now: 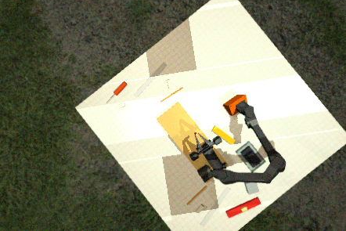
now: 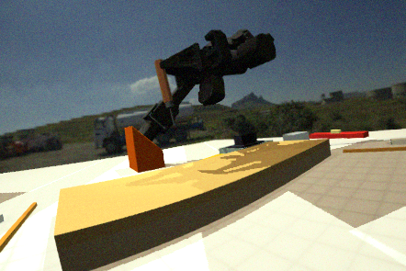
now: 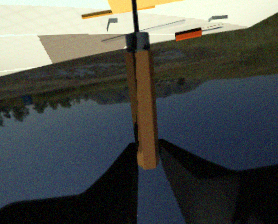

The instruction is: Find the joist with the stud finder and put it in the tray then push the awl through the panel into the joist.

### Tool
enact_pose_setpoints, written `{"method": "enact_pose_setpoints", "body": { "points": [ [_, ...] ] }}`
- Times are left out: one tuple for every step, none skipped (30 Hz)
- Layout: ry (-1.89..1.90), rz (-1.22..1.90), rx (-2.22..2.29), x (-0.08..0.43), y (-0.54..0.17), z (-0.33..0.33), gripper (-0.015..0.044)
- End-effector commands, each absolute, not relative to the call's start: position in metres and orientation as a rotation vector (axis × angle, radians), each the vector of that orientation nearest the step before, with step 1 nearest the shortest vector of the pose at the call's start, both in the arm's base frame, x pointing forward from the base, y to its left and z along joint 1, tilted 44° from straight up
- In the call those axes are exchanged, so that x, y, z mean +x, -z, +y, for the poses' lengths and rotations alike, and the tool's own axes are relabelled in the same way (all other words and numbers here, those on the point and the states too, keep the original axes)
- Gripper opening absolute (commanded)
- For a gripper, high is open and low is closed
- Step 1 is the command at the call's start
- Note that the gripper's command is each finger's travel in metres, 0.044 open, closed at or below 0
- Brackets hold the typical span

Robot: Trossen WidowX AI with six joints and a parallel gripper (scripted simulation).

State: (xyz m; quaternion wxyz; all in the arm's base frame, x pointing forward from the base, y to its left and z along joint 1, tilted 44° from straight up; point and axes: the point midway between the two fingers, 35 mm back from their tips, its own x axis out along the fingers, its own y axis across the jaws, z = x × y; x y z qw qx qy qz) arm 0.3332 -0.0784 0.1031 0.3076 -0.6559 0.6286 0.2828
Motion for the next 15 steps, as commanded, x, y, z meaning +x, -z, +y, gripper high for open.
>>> {"method": "enact_pose_setpoints", "body": {
  "points": [
    [-0.734,1.668,-1.772,0.343,-0.113,-0.062,0.0],
    [-0.731,1.666,-1.78,0.345,-0.116,-0.058,0.0],
    [-0.727,1.665,-1.788,0.347,-0.118,-0.054,0.0],
    [-0.724,1.663,-1.797,0.349,-0.121,-0.05,0.0],
    [-0.721,1.661,-1.806,0.351,-0.123,-0.046,0.0],
    [-0.718,1.659,-1.814,0.353,-0.126,-0.042,0.0],
    [-0.714,1.656,-1.823,0.354,-0.129,-0.037,0.0],
    [-0.71,1.654,-1.832,0.356,-0.131,-0.033,0.0],
    [-0.707,1.652,-1.841,0.357,-0.134,-0.029,0.0],
    [-0.703,1.649,-1.85,0.359,-0.136,-0.025,0.0],
    [-0.699,1.646,-1.859,0.36,-0.139,-0.02,0.0],
    [-0.695,1.643,-1.868,0.362,-0.142,-0.016,0.0],
    [-0.691,1.64,-1.877,0.363,-0.144,-0.011,0.0],
    [-0.686,1.636,-1.886,0.364,-0.147,-0.007,0.0],
    [-0.682,1.633,-1.895,0.365,-0.149,-0.002,0.0]
  ]
}}
